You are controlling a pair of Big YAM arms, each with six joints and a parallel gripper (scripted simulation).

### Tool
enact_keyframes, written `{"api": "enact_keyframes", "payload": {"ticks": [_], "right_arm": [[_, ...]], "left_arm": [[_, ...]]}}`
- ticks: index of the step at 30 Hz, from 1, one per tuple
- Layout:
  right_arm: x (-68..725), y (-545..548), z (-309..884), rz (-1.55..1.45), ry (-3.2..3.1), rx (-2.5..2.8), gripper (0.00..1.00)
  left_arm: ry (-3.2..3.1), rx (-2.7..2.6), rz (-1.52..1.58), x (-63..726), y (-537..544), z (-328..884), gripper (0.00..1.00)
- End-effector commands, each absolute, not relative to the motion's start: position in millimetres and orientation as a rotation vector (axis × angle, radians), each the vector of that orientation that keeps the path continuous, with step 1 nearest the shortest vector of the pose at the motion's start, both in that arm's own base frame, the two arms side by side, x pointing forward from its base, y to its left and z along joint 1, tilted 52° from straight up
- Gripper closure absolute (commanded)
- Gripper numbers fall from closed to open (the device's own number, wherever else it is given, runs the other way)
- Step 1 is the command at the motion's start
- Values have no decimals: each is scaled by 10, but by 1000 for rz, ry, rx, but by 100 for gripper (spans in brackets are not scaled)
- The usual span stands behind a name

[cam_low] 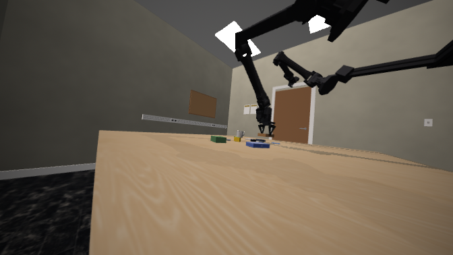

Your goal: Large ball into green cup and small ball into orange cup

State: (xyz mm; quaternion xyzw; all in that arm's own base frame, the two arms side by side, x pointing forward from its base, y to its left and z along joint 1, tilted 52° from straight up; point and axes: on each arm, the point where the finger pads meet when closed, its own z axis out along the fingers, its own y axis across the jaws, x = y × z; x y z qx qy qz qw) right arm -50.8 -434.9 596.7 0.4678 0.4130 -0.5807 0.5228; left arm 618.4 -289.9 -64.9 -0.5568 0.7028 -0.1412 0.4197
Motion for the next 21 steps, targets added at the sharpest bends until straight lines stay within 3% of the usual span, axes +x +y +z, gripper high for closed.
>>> {"api": "enact_keyframes", "payload": {"ticks": [1, 21], "right_arm": [[-580, -4243, 6258, -1434, 955, 1093, 0], [-580, -4243, 6258, -1434, 955, 1093, 0]], "left_arm": [[1760, -1399, -349, 6247, -2858, -767, 30], [1768, -1390, -347, 6421, -2810, -931, 30]]}}
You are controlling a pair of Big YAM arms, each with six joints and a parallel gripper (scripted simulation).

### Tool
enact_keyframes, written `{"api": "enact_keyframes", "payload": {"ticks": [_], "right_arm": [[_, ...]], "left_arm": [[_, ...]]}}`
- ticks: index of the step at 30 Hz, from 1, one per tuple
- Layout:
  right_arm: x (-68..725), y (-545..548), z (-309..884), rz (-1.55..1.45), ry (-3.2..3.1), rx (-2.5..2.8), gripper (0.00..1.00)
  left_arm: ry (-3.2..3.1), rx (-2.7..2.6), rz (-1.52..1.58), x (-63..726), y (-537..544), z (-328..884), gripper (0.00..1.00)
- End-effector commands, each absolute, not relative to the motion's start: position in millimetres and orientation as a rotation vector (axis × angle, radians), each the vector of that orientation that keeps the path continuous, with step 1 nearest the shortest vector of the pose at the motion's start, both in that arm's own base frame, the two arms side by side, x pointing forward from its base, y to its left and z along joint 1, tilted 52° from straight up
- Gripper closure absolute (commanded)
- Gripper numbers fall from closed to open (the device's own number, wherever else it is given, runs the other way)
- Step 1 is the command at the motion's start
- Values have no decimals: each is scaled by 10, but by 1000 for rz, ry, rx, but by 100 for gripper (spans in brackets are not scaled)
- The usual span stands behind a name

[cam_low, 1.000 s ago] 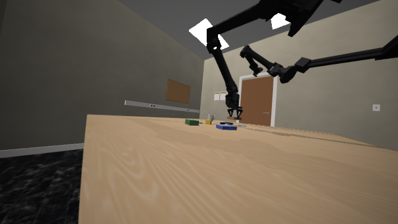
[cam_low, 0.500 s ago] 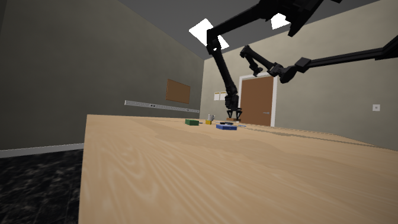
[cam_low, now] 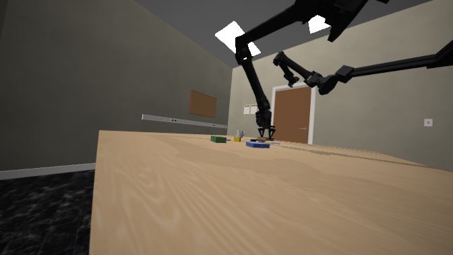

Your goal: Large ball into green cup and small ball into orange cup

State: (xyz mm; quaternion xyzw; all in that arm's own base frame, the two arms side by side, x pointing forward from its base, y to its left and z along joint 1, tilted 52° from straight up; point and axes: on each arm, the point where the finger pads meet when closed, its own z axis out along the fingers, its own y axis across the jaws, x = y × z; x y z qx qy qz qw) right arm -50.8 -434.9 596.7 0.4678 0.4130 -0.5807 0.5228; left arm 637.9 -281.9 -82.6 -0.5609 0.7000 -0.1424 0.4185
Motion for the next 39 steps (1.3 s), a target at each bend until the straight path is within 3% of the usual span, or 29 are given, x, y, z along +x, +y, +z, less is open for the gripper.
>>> {"api": "enact_keyframes", "payload": {"ticks": [1, 39], "right_arm": [[-580, -4243, 6258, -1434, 955, 1093, 0], [-580, -4243, 6258, -1434, 955, 1093, 0]], "left_arm": [[1765, -1394, -344, 6443, -2776, -941, 30], [1768, -1393, -339, 6592, -2714, -1085, 30]]}}
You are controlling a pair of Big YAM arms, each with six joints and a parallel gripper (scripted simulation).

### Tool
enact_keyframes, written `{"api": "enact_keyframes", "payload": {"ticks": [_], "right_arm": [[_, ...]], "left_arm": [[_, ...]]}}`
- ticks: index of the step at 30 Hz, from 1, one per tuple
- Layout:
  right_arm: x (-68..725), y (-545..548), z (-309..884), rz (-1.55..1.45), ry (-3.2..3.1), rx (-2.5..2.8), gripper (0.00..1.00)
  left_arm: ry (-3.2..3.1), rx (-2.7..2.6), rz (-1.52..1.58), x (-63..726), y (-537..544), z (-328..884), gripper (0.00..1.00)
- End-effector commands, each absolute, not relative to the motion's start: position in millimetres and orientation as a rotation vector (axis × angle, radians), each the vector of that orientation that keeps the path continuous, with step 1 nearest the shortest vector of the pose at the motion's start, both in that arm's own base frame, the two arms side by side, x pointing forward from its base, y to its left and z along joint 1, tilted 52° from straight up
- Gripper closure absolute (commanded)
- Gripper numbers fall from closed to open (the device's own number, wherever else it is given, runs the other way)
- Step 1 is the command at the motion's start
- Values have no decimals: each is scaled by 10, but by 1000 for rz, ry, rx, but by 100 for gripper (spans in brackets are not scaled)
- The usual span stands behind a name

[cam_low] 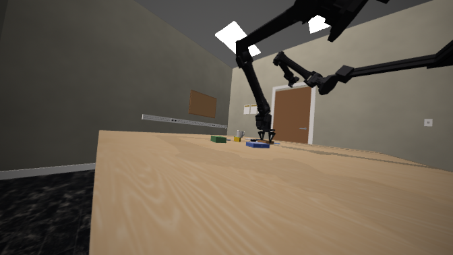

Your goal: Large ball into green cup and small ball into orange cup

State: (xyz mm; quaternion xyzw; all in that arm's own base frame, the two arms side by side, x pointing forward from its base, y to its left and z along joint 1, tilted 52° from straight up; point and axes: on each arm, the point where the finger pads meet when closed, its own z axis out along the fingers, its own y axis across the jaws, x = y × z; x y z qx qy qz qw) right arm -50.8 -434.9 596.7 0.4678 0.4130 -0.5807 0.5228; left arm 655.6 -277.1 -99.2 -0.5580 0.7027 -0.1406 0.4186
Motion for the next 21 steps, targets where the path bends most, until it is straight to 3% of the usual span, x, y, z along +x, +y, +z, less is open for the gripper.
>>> {"api": "enact_keyframes", "payload": {"ticks": [1, 21], "right_arm": [[-580, -4243, 6258, -1434, 955, 1093, 0], [-580, -4243, 6258, -1434, 955, 1093, 0]], "left_arm": [[1768, -1393, -339, 6592, -2714, -1085, 30], [1764, -1396, -339, 6612, -2691, -1085, 30]]}}
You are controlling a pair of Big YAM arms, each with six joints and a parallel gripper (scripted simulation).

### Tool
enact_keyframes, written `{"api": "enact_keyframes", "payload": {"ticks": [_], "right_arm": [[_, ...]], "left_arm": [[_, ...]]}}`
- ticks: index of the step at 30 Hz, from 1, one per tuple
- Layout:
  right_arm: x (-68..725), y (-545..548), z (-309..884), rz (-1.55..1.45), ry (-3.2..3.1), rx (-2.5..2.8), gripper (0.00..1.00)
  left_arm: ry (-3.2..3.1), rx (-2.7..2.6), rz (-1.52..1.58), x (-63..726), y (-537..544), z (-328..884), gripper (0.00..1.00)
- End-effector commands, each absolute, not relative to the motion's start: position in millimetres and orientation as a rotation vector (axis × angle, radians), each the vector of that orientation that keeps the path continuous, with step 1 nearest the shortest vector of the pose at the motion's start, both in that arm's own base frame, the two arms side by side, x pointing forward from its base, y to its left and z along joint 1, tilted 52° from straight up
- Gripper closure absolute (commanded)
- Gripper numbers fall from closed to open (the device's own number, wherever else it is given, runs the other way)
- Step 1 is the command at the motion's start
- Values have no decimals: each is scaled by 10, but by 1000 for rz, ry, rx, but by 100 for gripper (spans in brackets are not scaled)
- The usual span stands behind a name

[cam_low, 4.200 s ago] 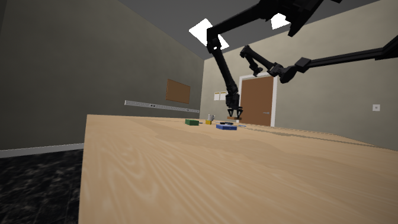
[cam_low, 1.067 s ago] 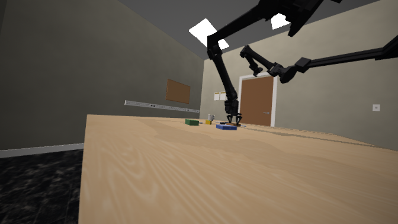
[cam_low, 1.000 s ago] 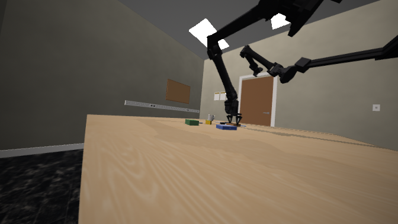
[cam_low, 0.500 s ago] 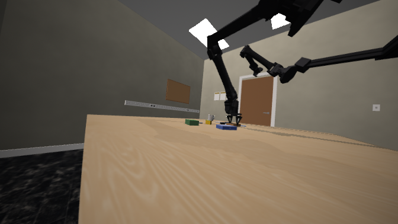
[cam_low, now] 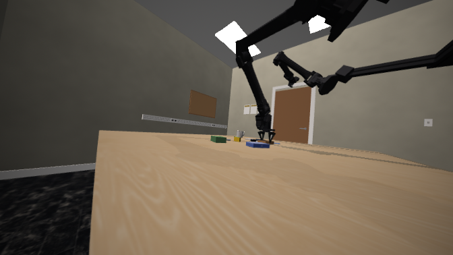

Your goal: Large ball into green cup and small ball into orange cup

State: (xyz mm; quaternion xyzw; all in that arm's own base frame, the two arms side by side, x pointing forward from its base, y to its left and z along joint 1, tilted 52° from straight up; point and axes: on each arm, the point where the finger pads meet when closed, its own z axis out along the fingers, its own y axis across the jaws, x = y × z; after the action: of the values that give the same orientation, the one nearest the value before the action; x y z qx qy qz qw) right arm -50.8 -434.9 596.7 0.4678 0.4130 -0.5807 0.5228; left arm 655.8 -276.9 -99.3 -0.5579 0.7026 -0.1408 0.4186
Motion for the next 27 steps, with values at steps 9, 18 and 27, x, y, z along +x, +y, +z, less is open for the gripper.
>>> {"api": "enact_keyframes", "payload": {"ticks": [9, 18, 27], "right_arm": [[-580, -4243, 6258, -1434, 955, 1093, 0], [-580, -4243, 6258, -1434, 955, 1093, 0], [-580, -4243, 6258, -1434, 955, 1093, 0]], "left_arm": [[1767, -1394, -338, 6613, -2700, -1101, 30], [1769, -1393, -337, 6608, -2700, -1106, 30], [1769, -1393, -337, 6608, -2700, -1106, 13]]}}
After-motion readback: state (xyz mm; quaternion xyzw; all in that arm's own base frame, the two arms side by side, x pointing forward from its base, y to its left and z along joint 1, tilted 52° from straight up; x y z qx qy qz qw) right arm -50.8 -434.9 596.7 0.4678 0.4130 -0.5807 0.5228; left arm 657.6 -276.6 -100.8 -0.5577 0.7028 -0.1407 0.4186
